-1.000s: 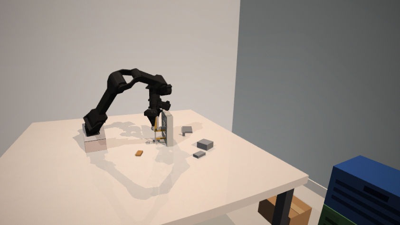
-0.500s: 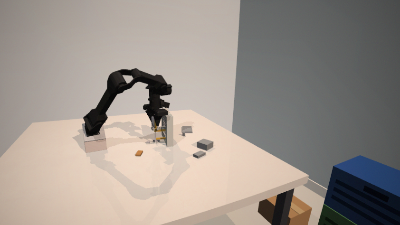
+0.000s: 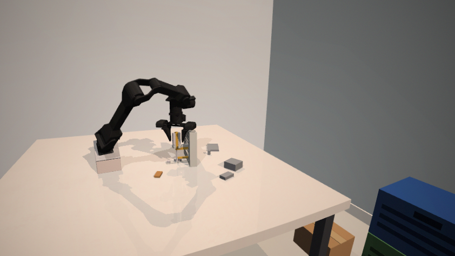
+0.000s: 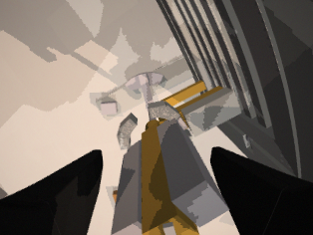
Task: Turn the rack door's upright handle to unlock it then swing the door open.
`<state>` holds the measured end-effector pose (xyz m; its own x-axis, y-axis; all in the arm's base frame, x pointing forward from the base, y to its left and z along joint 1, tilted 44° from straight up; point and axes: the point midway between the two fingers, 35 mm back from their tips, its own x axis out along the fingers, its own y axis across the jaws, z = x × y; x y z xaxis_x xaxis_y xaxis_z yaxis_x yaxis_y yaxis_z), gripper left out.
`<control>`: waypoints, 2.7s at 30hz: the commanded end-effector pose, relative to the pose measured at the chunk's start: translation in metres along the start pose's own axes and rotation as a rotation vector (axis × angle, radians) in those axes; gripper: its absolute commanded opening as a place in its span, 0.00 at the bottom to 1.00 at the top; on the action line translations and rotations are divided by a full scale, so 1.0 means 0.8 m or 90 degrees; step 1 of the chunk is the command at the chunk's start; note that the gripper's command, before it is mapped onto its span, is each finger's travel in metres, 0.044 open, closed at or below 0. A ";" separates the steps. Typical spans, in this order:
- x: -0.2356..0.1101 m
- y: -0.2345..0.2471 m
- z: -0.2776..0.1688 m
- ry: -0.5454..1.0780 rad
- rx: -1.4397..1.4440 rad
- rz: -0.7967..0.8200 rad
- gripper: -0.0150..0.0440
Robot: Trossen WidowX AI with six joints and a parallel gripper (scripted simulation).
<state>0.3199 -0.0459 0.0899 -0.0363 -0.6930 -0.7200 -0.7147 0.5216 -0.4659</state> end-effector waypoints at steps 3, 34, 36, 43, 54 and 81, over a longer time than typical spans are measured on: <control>0.000 0.000 0.000 0.000 -0.185 -0.001 0.75; 0.000 0.000 0.000 0.000 -0.422 -0.001 0.32; 0.000 0.000 0.000 0.000 -0.422 -0.001 0.30; 0.000 0.002 0.000 0.000 -0.392 -0.001 0.29; 0.000 0.012 0.001 -0.001 -0.255 -0.001 0.29; 0.000 0.060 0.008 -0.001 0.040 0.000 0.29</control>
<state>0.2906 -0.0199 0.0664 -0.0430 -0.6914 -0.7212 -0.7212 0.5210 -0.4566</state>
